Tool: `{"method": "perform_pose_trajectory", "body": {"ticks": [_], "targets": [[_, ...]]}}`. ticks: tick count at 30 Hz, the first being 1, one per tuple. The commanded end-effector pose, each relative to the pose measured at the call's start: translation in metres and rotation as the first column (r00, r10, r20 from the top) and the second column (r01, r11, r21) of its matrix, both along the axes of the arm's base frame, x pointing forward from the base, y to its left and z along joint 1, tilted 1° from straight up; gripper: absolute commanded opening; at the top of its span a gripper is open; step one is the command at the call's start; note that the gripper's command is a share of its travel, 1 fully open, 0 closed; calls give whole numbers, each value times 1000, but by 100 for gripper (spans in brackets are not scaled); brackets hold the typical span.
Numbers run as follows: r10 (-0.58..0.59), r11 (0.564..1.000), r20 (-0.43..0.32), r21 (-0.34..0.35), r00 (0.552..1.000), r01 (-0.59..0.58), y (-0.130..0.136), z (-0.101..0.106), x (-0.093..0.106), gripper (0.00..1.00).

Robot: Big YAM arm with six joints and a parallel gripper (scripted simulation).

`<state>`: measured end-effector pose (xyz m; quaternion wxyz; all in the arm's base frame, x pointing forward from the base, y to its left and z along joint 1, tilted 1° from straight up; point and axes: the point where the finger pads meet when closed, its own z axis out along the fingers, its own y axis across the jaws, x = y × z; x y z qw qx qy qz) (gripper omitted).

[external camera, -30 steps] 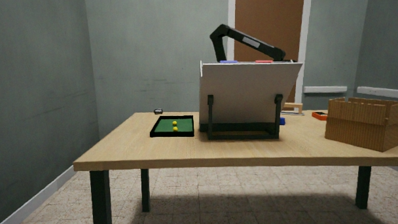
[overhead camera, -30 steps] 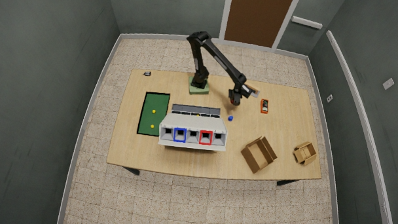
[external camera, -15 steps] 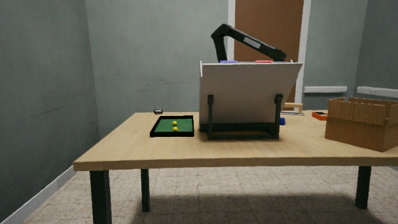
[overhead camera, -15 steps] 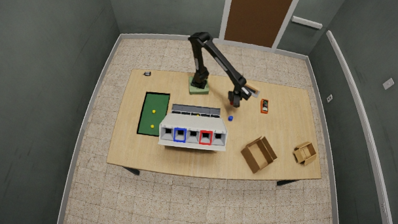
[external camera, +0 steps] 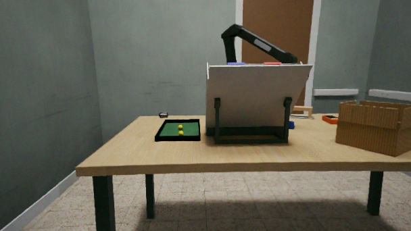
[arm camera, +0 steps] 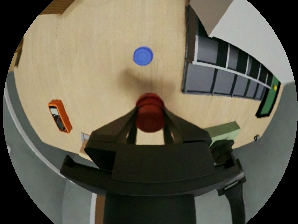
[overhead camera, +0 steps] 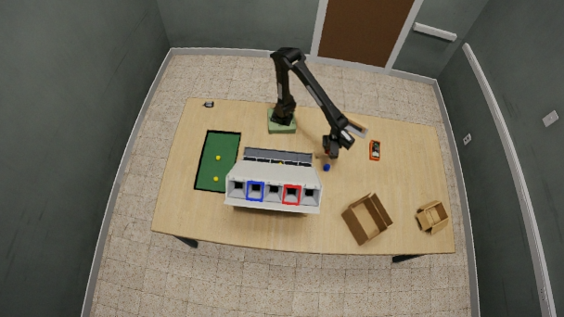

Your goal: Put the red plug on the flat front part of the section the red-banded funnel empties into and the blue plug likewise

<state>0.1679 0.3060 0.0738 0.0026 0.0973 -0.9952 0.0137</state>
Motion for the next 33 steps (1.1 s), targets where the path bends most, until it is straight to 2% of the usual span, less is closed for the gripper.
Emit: {"method": "perform_pose_trajectory", "body": {"ticks": [1, 2, 8, 10, 25, 27, 33], "targets": [[4, 999, 28, 53, 1000, -5, 16, 13, 15, 0], [4, 999, 19, 37, 1000, -5, 2, 7, 8, 0], [4, 999, 18, 32, 1000, -5, -20, 7, 11, 0], [4, 999, 18, 32, 1000, -5, -20, 7, 11, 0], [4, 1000, 5, 13, 1000, -4, -124, 6, 27, 0], [4, 1000, 5, 13, 1000, -4, -124, 6, 27, 0], [4, 1000, 4, 14, 1000, -4, -164, 7, 34, 0]]}}
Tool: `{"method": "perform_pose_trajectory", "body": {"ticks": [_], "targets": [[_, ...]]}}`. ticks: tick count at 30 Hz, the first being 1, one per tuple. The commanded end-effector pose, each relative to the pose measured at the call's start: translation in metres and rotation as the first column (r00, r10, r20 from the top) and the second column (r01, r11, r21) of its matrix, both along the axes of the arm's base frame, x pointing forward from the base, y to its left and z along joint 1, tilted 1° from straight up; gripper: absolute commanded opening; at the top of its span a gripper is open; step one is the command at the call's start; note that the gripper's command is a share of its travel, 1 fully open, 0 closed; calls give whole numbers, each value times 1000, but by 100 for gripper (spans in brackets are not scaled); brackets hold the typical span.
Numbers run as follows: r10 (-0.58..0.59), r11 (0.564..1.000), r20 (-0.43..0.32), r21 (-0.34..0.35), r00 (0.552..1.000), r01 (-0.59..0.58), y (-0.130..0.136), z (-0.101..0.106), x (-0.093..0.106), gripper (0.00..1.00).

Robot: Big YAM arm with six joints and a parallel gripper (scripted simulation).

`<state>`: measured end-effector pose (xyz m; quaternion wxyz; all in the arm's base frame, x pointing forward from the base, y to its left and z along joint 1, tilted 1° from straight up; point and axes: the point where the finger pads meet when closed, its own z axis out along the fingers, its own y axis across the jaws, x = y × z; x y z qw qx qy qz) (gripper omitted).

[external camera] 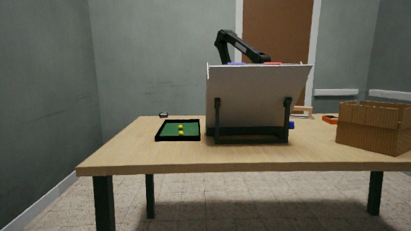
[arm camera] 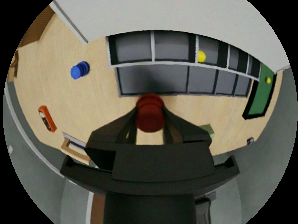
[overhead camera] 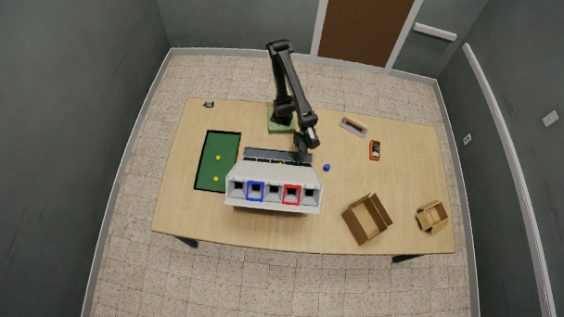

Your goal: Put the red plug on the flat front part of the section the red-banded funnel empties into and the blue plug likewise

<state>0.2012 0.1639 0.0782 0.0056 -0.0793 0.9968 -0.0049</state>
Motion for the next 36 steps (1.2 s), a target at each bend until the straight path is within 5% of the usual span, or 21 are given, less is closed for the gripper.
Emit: {"method": "perform_pose_trajectory", "body": {"ticks": [1, 20, 36], "targets": [[40, 999, -11, -5, 999, -40, -28, 2, 2, 0], [40, 999, -12, -4, 999, -40, -103, 3, 16, 0], [40, 999, -15, -4, 999, -40, -117, 2, 18, 0]]}}
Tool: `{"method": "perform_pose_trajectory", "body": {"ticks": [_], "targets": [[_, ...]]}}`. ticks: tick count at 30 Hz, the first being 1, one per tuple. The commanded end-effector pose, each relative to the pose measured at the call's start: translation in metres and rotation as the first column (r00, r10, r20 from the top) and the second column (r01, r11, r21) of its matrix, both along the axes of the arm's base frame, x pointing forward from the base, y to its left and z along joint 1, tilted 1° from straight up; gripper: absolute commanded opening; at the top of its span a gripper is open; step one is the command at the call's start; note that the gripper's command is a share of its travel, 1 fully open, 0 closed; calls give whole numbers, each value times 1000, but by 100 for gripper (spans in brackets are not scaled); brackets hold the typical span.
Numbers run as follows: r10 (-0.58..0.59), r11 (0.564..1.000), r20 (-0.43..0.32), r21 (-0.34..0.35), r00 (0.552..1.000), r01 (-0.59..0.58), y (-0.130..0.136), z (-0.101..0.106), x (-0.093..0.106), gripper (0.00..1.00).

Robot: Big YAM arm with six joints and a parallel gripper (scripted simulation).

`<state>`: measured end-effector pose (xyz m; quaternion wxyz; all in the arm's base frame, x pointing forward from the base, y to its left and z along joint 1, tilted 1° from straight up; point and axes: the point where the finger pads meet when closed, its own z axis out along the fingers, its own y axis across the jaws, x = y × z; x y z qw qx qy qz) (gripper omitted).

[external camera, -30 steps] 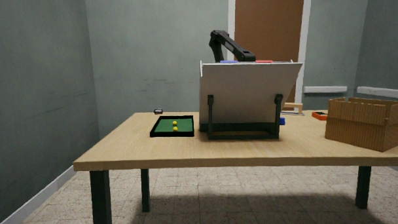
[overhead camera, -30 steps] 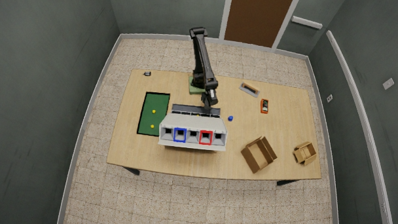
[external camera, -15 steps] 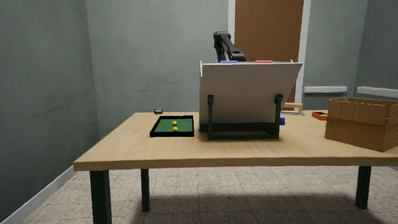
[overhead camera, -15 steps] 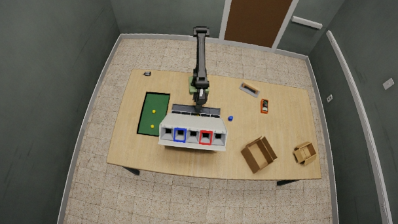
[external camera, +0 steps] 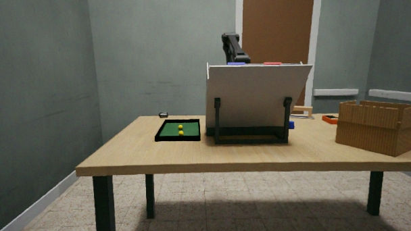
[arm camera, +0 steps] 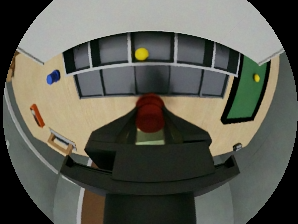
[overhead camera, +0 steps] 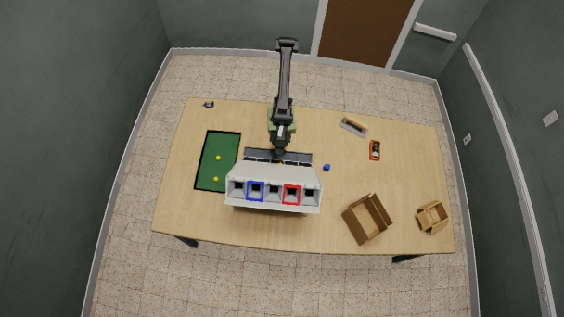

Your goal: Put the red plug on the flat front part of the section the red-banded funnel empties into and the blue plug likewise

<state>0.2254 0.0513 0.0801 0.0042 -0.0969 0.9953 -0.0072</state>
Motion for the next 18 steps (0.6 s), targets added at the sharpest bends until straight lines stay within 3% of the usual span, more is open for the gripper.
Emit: {"method": "perform_pose_trajectory", "body": {"ticks": [1, 18], "targets": [[5, 1000, -13, 0, 1000, -5, -5, 0, -6, 0], [0, 1000, -13, 0, 1000, 0, -5, 0, -6, 0]]}}
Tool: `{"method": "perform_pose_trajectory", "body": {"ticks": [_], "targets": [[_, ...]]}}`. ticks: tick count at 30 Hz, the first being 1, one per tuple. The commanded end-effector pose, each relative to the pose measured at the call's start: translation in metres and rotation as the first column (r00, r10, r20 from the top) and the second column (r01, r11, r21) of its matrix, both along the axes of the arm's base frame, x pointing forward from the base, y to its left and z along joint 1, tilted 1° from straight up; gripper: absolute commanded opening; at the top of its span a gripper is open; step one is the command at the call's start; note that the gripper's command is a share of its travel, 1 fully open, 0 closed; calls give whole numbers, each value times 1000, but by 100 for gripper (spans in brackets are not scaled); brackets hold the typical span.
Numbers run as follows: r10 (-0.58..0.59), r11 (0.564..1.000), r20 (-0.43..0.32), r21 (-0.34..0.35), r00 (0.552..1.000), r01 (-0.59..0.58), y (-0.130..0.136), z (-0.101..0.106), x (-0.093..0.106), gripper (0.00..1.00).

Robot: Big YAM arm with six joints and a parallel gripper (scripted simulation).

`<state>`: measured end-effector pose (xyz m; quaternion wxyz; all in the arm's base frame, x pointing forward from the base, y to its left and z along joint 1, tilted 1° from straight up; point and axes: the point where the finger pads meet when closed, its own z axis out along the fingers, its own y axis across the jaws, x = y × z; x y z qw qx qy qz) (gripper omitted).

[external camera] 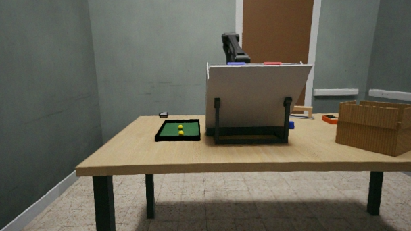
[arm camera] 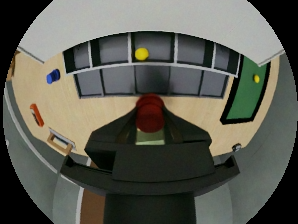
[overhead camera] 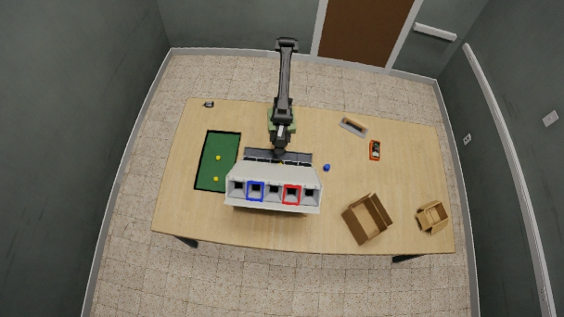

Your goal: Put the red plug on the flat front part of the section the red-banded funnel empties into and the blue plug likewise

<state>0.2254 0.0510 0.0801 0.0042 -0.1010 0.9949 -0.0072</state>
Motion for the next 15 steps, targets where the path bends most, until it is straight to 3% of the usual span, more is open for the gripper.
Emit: {"method": "perform_pose_trajectory", "body": {"ticks": [1, 15], "targets": [[-8, 1000, -13, 0, 1000, 8, -4, 0, -6, 0], [-3, 1000, -11, 1, 1000, 3, -5, 0, -6, 0]]}}
